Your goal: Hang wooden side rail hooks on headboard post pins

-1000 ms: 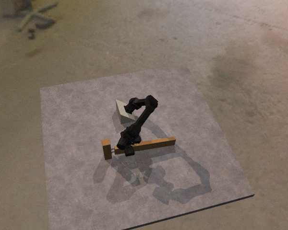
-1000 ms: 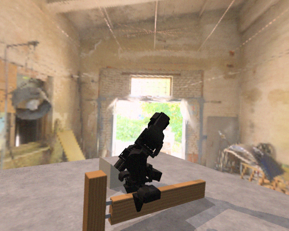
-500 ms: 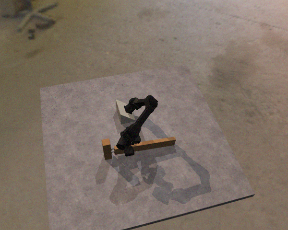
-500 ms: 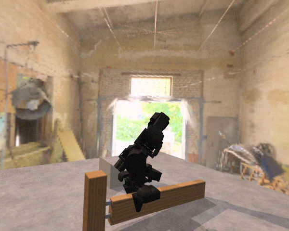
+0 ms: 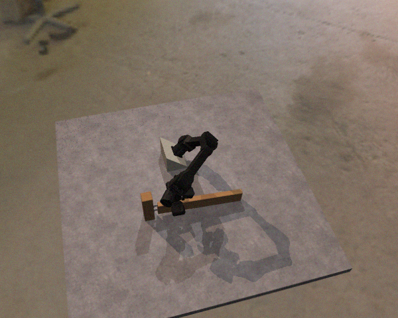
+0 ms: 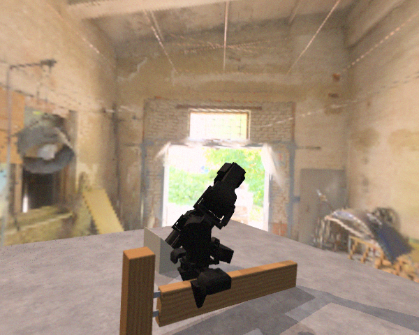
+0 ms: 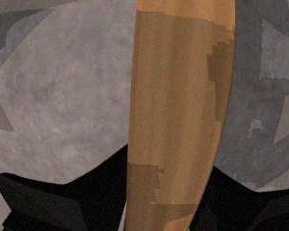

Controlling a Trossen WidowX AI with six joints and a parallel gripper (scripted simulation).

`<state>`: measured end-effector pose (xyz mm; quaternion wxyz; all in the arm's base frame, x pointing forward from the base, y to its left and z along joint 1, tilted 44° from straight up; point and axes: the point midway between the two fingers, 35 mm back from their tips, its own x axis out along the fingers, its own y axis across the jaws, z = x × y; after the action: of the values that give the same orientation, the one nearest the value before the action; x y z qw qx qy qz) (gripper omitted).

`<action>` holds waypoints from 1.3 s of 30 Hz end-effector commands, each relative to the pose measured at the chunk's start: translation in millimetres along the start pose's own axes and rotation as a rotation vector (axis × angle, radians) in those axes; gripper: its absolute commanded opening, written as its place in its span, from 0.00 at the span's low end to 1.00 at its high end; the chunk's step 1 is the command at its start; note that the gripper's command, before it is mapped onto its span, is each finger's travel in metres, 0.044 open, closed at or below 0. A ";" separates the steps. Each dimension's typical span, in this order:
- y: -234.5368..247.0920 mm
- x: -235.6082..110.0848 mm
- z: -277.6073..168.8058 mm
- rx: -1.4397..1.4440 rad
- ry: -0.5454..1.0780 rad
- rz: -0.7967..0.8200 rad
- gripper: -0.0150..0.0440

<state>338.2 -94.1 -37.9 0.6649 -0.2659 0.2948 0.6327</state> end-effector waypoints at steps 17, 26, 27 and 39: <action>-1.1 -4.9 -5.0 0.000 0.005 -0.009 0.25; -1.8 -5.6 -5.7 0.000 0.006 -0.009 0.25; -1.8 -5.7 -5.7 0.000 0.006 -0.009 0.25; -1.6 -5.3 -6.9 0.000 0.006 -0.009 0.25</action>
<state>339.0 -96.8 -39.7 0.6636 -0.2659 0.2952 0.6339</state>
